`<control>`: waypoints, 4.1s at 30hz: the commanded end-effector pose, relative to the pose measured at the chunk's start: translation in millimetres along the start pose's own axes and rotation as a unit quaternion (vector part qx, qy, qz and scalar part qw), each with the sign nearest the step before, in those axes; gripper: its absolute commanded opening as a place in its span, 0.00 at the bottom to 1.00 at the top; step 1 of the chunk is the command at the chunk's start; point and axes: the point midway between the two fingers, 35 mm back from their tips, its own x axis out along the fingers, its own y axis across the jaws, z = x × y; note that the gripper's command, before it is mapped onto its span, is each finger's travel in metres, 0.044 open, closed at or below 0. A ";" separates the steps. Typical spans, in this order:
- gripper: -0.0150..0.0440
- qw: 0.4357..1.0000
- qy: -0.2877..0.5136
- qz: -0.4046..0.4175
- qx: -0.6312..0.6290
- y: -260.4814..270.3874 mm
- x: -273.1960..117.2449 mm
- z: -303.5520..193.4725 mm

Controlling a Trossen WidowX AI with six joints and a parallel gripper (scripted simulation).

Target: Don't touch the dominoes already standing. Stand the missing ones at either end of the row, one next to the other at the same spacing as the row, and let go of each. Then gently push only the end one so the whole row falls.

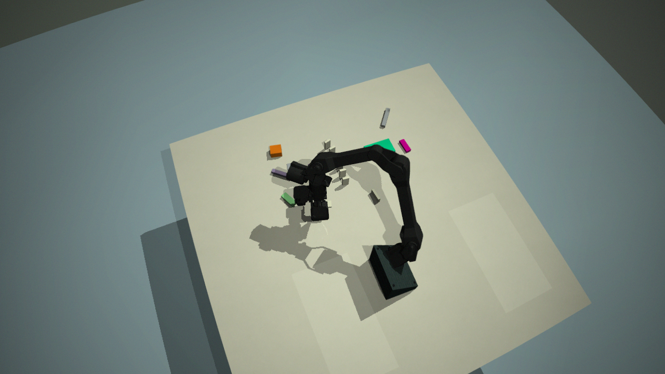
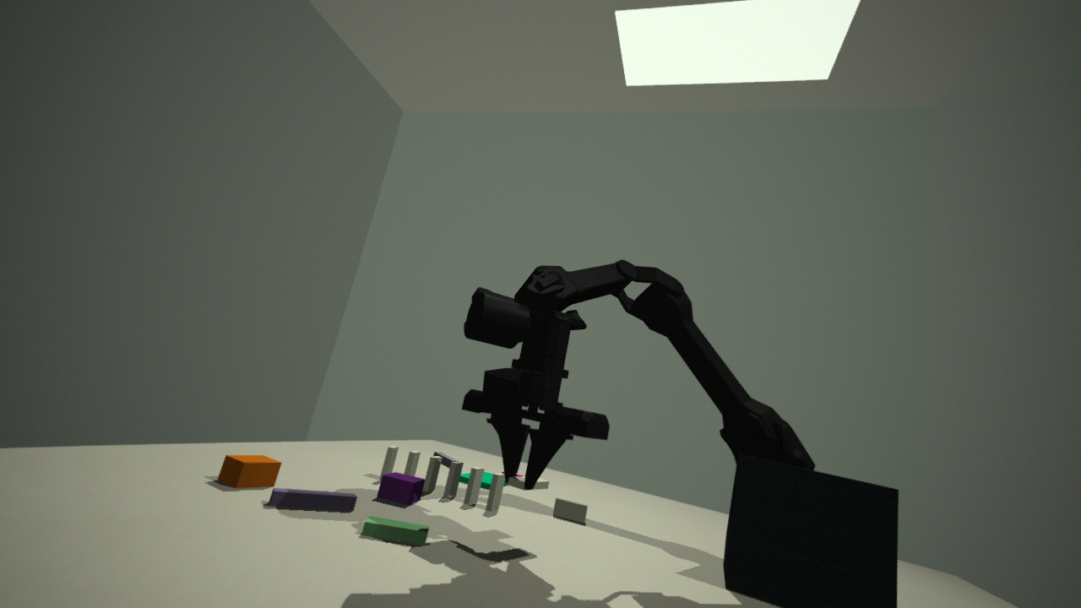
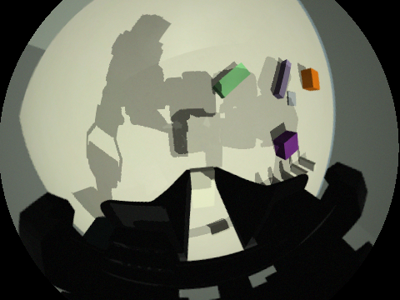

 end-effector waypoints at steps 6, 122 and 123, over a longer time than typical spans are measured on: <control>0.44 1.000 -0.008 -0.001 0.004 3.2 -96.6 0.3; 0.44 0.703 -0.702 0.079 -0.079 114.3 -57.0 -28.9; 0.44 0.703 -0.702 0.079 -0.079 114.3 -57.0 -28.9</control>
